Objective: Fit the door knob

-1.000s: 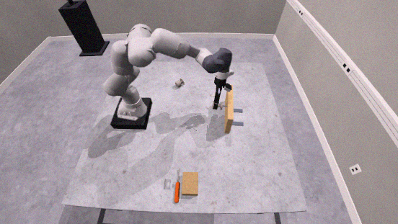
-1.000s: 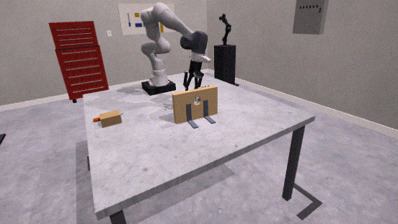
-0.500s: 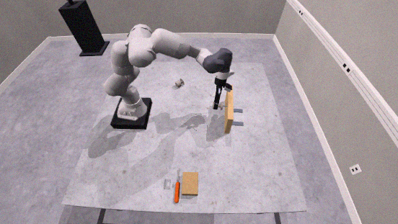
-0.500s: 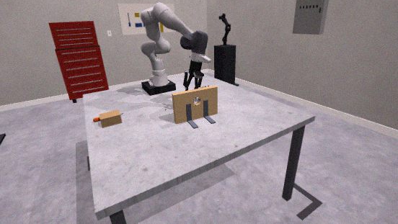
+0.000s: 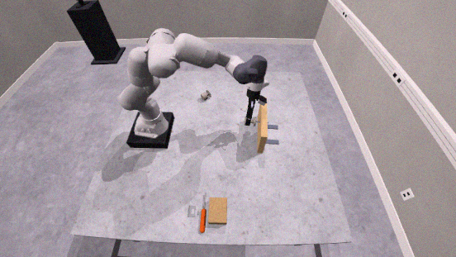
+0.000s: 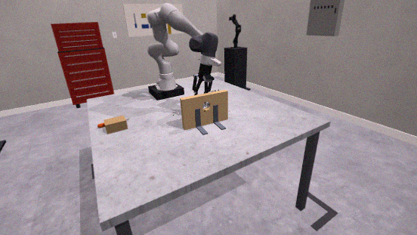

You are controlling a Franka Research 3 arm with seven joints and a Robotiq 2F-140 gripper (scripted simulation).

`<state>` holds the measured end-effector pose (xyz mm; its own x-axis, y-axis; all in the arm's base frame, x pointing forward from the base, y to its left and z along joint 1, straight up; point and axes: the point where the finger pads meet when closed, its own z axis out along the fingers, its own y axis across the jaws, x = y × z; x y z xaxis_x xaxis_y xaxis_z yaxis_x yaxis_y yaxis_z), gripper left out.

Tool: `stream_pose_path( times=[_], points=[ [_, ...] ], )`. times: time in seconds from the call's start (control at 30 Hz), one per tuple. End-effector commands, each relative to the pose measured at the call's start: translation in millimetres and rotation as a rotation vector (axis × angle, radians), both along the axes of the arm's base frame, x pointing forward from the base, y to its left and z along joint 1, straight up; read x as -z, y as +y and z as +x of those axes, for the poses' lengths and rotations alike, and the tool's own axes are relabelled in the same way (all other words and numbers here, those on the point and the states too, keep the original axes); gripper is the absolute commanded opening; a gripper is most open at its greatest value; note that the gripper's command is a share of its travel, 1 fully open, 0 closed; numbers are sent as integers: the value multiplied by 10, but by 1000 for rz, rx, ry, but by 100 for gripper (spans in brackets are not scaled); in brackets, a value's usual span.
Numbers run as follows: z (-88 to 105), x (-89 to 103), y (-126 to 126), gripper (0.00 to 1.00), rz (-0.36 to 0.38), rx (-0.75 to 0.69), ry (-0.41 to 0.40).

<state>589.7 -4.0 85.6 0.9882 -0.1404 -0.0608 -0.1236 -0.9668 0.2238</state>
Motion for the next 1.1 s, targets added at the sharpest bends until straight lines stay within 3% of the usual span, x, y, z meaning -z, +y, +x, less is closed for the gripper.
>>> stream_pose_path(
  times=[0.0,1.07],
  points=[
    [17,-16,-7,42,-3,-5,-1],
    [66,-17,-13,42,-3,-7,0]
  ],
)
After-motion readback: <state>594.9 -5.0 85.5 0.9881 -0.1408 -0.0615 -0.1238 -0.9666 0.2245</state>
